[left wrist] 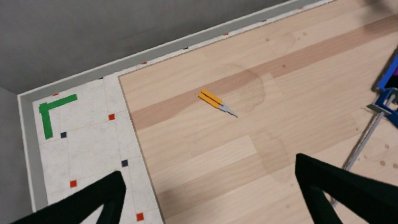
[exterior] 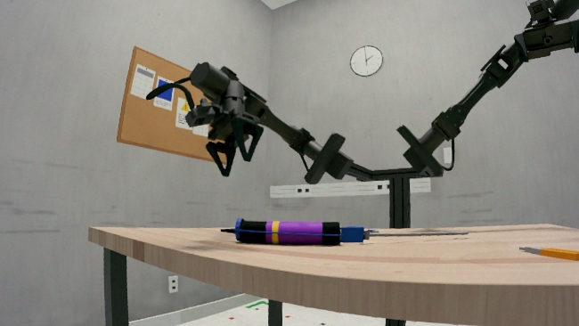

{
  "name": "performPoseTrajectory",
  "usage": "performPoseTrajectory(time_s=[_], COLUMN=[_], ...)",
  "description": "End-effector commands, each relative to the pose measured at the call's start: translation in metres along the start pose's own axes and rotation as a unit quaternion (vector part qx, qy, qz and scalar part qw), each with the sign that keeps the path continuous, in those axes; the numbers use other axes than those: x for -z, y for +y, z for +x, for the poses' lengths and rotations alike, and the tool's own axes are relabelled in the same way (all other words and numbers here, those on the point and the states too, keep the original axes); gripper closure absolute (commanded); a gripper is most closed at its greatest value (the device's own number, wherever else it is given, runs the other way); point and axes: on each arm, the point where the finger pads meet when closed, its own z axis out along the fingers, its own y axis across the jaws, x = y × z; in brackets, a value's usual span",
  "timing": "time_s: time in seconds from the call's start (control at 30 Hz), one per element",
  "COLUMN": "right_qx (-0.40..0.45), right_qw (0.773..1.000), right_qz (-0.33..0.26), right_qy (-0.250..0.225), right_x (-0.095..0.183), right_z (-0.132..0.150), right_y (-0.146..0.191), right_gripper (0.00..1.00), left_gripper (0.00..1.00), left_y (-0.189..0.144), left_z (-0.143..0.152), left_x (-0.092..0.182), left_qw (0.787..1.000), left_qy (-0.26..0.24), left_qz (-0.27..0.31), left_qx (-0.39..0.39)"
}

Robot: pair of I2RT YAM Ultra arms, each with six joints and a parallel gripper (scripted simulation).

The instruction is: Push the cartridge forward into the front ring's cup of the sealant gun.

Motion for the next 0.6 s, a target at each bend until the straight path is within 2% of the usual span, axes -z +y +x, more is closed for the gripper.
performPoseTrajectory(time_s=[0.0, 0.17, 0.23, 0.57], right_qx=[-0.070, -0.120, -0.120, -0.232], right_qw=[0.997, 0.992, 0.992, 0.970], right_qz=[0.005, 0.022, 0.022, 0.064], right_qy=[-0.041, -0.034, -0.034, -0.029], right_x=[0.024, 0.018, 0.018, 0.002], right_z=[-0.007, 0.009, 0.009, 0.047], right_y=[0.015, 0.014, 0.014, 0.013], right_gripper=[0.27, 0.27, 0.27, 0.27], left_gripper=[0.00, 0.00, 0.00, 0.00], left_y=[0.006, 0.003, 0.003, -0.005], left_z=[-0.031, -0.048, -0.048, -0.082], left_x=[0.010, 0.011, 0.011, 0.015], left_qw=[0.994, 0.984, 0.984, 0.947], left_qy=[-0.079, -0.124, -0.124, -0.222], left_qz=[-0.036, -0.041, -0.041, -0.035], left_qx=[0.069, 0.119, 0.119, 0.229])
